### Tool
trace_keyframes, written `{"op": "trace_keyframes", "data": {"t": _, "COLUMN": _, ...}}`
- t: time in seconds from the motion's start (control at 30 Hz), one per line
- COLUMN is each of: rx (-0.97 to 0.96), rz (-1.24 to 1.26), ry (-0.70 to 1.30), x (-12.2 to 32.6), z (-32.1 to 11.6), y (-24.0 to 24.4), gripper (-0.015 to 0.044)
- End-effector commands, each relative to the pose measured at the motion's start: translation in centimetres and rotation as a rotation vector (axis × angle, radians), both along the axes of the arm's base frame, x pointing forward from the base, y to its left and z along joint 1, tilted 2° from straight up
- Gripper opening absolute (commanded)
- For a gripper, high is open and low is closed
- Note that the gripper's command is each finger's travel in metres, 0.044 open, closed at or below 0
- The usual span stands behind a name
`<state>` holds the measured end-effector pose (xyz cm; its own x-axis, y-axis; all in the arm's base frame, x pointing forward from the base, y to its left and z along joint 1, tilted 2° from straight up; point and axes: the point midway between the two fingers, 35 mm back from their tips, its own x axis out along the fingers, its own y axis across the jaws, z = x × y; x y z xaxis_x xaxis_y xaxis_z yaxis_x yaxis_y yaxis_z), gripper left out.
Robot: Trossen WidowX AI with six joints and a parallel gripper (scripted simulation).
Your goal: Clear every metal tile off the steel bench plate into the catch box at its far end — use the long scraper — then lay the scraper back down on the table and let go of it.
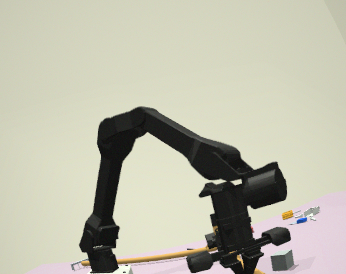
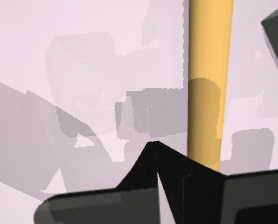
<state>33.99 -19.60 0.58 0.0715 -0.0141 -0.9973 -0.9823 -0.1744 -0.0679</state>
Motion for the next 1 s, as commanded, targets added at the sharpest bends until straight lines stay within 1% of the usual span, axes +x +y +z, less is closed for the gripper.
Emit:
{"op": "trace_keyframes", "data": {"t": 0.0, "rx": 0.005, "rz": -0.003, "ry": 0.003, "x": 0.3, "z": -0.1, "y": 0.1, "gripper": 0.0000}}
{"op": "trace_keyframes", "data": {"t": 0.97, "rx": 0.005, "rz": -0.003, "ry": 0.001, "x": 3.2, "z": 0.2, "y": 0.4, "gripper": 0.0000}}
